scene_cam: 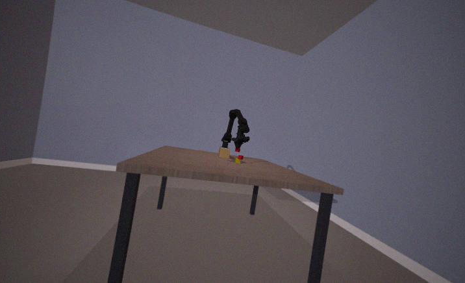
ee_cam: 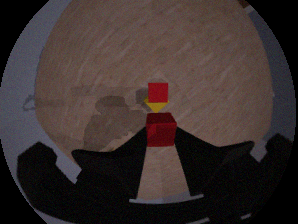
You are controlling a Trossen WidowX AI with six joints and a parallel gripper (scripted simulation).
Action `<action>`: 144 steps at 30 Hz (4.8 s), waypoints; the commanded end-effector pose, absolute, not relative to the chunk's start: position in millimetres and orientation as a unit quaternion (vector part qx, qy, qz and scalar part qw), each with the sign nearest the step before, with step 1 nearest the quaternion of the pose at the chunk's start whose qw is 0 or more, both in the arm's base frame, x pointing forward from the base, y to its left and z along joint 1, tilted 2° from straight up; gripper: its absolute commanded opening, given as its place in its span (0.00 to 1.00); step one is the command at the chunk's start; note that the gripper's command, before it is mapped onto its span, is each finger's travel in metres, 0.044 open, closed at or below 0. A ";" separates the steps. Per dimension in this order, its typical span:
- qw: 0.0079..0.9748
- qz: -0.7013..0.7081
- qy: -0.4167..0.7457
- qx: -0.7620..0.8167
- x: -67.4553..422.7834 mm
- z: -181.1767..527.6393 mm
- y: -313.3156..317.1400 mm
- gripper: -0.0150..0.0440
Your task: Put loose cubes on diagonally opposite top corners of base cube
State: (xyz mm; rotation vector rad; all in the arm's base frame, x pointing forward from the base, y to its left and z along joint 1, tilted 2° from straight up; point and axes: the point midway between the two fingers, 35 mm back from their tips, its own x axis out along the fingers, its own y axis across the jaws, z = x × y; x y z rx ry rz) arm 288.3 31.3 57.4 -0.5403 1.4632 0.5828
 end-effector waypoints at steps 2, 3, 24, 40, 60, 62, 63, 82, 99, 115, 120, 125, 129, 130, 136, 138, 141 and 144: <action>0.679 0.252 0.648 -0.236 288.1 55.6 33.9 0.43; 0.679 0.252 0.648 -0.236 288.2 52.5 34.0 0.43; 0.679 0.252 0.648 -0.235 288.0 23.7 34.8 0.43; 0.679 0.252 0.648 -0.236 289.7 1.0 35.7 0.43; 0.679 0.252 0.648 -0.236 289.7 -0.4 35.8 0.43; 0.679 0.252 0.648 -0.236 289.7 -0.4 35.8 0.43; 0.679 0.252 0.648 -0.236 289.7 -0.4 35.8 0.48; 0.678 0.254 0.648 -0.237 289.4 14.9 35.3 0.60; 0.678 0.254 0.648 -0.237 289.0 30.7 34.7 0.60; 0.678 0.254 0.647 -0.237 288.6 45.3 34.2 0.60; 0.678 0.254 0.647 -0.237 288.5 49.9 34.0 0.60; 0.678 0.254 0.647 -0.237 288.3 54.6 33.9 0.60; 0.678 0.254 0.647 -0.237 288.2 58.3 33.7 0.60; 0.678 0.254 0.647 -0.237 288.2 59.3 33.7 0.60; 0.678 0.254 0.647 -0.237 288.1 63.7 33.5 0.60; 0.678 0.254 0.647 -0.237 288.1 63.7 33.5 0.60; 0.678 0.254 0.647 -0.237 288.1 63.7 33.5 0.60; 0.678 0.254 0.648 -0.237 287.9 63.9 33.5 0.65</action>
